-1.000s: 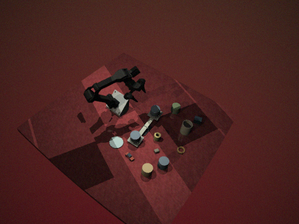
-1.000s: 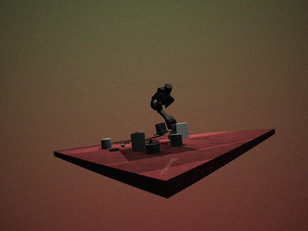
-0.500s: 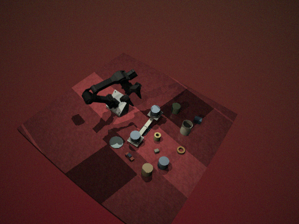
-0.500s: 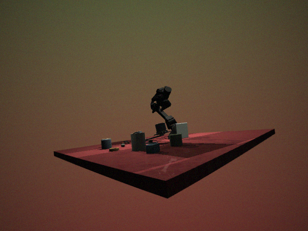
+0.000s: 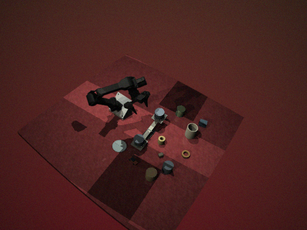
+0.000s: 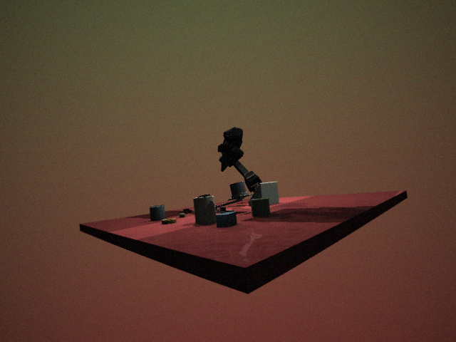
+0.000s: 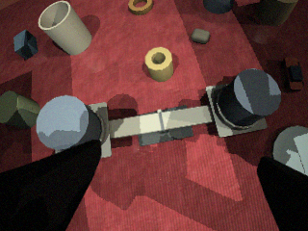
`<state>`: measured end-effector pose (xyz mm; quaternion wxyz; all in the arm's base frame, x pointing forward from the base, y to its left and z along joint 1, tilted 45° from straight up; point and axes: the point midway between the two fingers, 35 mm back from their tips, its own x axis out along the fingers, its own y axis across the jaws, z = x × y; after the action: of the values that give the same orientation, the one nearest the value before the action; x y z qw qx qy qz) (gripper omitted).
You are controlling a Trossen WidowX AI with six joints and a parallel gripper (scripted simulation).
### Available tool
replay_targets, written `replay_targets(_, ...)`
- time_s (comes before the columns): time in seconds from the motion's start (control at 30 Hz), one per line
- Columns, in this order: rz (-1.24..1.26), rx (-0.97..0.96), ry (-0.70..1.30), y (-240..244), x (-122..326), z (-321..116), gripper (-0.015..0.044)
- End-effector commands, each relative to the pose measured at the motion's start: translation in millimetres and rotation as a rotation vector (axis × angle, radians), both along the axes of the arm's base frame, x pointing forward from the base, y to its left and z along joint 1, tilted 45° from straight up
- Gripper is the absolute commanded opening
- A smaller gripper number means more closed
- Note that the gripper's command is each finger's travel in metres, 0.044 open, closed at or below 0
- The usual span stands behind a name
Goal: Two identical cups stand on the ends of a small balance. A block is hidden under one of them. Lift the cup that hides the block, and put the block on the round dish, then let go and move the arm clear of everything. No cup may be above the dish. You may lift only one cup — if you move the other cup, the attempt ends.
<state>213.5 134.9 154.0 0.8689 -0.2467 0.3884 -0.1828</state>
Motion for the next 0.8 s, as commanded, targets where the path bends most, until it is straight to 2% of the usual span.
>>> replay_targets(0.0,-0.121,0.056,-0.020,-8.0,12.6,0.7,0.0440)
replay_targets(0.77,-0.745,0.292,-0.191,-70.2,75.6,8.4,0.0440)
